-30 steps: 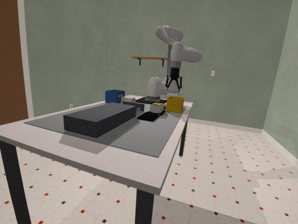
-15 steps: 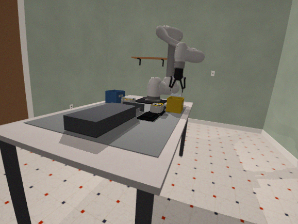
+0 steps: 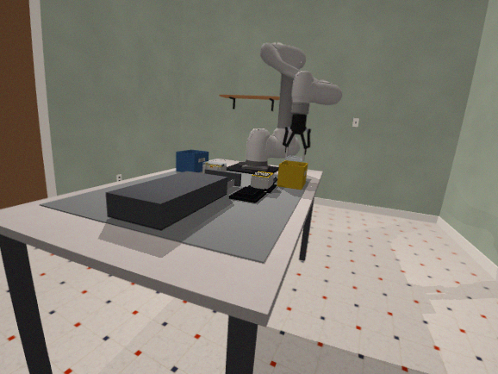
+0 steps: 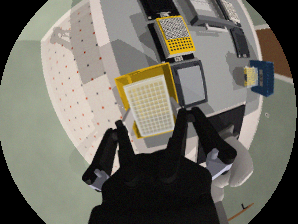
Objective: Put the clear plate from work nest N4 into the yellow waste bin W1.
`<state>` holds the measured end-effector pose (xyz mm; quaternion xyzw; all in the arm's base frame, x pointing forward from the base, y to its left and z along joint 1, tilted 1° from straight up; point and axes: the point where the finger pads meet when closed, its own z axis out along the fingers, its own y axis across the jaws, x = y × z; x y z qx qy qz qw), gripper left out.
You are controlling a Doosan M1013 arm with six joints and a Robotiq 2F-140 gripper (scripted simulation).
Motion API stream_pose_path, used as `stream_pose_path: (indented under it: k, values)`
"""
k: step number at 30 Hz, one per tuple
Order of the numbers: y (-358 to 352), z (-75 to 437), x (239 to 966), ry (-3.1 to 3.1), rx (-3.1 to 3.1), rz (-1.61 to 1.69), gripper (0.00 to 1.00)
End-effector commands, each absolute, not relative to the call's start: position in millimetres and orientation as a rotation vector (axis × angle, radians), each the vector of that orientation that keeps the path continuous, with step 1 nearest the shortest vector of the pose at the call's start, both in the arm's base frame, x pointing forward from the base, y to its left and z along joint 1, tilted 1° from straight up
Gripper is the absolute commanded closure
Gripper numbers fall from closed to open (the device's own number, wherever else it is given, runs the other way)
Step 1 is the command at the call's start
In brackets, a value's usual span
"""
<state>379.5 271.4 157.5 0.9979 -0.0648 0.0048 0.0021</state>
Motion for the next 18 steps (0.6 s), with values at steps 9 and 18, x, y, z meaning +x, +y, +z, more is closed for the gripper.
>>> stream_pose_path:
  k: [9, 18]
  values:
    - [271.4, 148.2, 379.6, -0.203, 3.131, 0.015, 0.9]
    - [271.3, 138.8, 379.7, -0.203, 3.131, 0.015, 0.9]
